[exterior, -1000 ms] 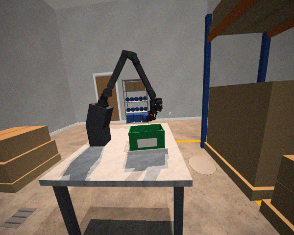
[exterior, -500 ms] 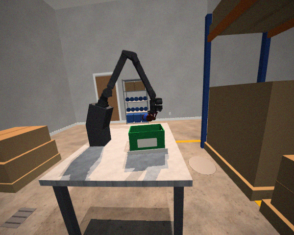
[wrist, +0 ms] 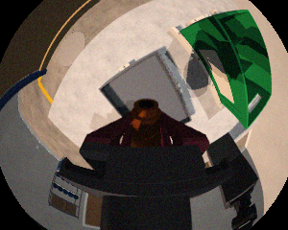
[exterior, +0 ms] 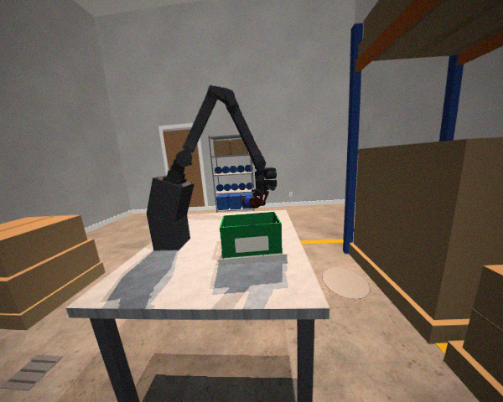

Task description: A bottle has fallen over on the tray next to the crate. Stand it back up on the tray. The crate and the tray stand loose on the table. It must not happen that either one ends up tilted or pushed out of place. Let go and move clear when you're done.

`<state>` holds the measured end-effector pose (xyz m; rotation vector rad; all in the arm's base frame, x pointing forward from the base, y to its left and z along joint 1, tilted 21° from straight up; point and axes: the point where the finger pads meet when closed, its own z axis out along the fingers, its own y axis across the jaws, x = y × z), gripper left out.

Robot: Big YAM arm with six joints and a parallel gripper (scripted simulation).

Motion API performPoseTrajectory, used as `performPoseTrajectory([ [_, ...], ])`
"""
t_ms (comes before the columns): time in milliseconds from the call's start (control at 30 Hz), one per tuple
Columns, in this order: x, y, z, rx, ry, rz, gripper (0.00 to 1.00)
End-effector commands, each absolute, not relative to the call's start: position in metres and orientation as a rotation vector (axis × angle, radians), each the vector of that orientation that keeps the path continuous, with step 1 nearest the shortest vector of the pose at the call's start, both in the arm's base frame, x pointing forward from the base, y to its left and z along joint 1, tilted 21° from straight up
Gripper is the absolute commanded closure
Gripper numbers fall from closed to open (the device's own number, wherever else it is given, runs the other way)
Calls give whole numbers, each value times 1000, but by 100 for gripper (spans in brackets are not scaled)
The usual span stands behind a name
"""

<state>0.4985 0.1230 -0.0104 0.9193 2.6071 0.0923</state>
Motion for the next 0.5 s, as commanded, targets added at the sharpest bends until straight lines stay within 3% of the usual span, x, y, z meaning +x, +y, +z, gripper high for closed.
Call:
performPoseTrajectory([
  [0, 504, 135, 10, 901, 2553, 142, 100],
  [467, 504, 135, 10, 889, 2477, 105, 100],
])
